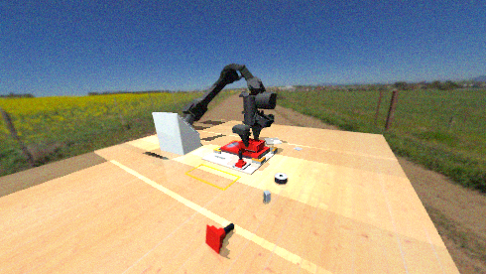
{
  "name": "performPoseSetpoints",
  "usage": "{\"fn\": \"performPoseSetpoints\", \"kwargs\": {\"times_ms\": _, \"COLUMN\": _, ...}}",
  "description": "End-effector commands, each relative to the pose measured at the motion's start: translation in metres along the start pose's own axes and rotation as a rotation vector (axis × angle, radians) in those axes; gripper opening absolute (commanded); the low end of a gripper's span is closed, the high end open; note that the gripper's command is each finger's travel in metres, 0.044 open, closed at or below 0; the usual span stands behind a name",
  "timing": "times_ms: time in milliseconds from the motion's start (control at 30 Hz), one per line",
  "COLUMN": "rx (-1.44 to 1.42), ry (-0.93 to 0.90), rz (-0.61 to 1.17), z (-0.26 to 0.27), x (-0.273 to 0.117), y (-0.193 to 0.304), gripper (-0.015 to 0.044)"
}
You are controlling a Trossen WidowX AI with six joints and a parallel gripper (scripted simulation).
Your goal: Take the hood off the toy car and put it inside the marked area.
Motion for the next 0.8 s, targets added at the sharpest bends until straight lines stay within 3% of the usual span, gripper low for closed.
{"fn": "performPoseSetpoints", "kwargs": {"times_ms": 0, "rx": -0.005, "ry": 0.004, "rz": -0.003, "z": 0.000, "x": -0.004, "y": -0.001, "gripper": 0.0000}}
{"fn": "performPoseSetpoints", "kwargs": {"times_ms": 767, "rx": -0.005, "ry": 0.005, "rz": -0.003, "z": 0.000, "x": -0.024, "y": -0.001, "gripper": 0.0000}}
Point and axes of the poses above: the point midway between the two fingers, 35 mm back from their tips, its own x axis out along the fingers, its own z axis across the jaws, y = z × x, the point moved 6 cm from there along -x, back along the fingers, and after that the axes turned 1 degree about -x, right-handed, at the moved point
